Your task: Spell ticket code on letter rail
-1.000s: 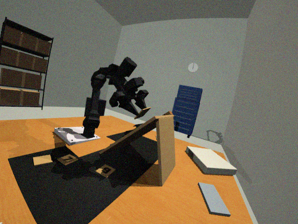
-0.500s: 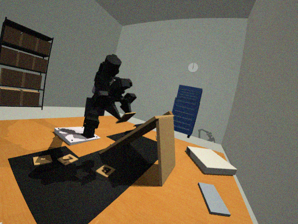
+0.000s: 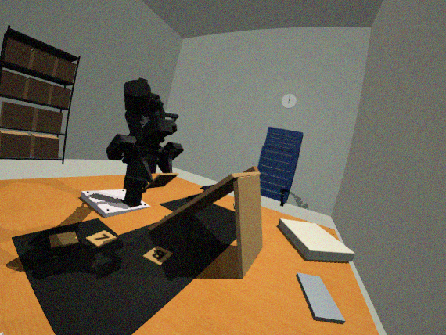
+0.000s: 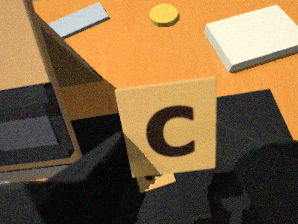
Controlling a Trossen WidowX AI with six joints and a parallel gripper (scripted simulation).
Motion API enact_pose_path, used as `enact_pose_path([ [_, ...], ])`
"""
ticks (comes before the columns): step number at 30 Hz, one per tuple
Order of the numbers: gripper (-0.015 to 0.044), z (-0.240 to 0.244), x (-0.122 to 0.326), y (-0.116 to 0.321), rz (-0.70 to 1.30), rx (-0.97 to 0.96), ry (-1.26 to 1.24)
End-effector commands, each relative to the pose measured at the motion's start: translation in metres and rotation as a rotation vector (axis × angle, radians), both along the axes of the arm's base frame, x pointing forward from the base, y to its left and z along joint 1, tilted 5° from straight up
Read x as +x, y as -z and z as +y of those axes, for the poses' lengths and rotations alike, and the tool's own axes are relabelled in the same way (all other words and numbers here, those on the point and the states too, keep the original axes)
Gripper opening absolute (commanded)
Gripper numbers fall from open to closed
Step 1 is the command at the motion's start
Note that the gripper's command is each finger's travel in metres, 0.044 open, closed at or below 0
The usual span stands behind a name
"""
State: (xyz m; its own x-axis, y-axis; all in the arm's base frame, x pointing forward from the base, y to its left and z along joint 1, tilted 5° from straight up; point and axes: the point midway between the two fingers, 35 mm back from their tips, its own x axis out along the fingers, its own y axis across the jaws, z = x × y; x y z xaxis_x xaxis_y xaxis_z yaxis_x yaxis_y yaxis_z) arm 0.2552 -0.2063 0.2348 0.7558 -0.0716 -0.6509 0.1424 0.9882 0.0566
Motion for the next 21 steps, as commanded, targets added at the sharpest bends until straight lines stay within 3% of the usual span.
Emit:
enact_pose_path([
  [1, 0.0000, -0.003, 0.005, 0.007, -0.001, -0.006, -0.015],
  [7, 0.0000, -0.005, 0.034, 0.031, -0.005, -0.006, -0.014],
  [21, 0.0000, -0.004, 0.035, 0.030, -0.005, -0.006, -0.014],
])
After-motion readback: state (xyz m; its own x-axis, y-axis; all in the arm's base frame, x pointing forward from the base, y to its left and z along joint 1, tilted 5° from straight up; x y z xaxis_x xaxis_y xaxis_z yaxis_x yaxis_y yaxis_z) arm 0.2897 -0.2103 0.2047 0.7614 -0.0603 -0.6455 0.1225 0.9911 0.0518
